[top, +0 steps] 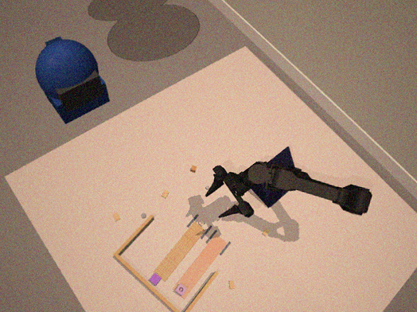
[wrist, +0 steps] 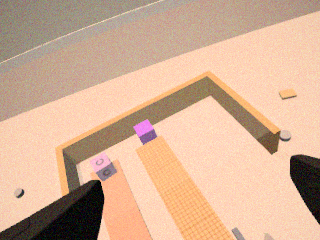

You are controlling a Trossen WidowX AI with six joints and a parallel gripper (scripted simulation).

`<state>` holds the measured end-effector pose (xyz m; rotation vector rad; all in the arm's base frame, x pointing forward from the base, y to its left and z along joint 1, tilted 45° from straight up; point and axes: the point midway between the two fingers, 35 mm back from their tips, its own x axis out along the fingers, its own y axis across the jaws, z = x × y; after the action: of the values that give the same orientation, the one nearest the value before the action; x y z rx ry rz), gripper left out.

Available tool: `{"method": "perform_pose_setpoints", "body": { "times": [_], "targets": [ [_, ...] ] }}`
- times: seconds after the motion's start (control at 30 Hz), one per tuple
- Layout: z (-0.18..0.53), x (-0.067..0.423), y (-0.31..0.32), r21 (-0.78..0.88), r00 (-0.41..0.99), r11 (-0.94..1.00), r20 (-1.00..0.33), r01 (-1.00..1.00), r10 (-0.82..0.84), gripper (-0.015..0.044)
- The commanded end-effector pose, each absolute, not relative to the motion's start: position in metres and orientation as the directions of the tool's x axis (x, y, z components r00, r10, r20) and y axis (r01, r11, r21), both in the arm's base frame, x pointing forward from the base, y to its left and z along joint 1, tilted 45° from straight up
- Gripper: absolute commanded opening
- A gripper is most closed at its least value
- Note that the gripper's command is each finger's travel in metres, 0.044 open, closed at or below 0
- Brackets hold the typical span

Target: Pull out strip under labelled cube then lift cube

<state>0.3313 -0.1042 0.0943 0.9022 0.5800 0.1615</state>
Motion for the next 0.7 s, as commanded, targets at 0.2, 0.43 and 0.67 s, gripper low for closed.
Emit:
{"method": "perform_pose_setpoints", "body": {
  "times": [0.2, 0.43, 0.67],
  "targets": [
    [0.078, 0.315, -0.061, 0.718, 0.792, 0.695, -0.41, -0.025, 0.452, 0.04],
    [0.077, 0.316, -0.061, 0.718, 0.788, 0.696, -0.414, -0.026, 0.456, 0.0374],
    [0.06, 0.348, -0.023, 0.687, 0.554, 0.723, -0.575, -0.074, 0.602, 0.019]
  ]
}}
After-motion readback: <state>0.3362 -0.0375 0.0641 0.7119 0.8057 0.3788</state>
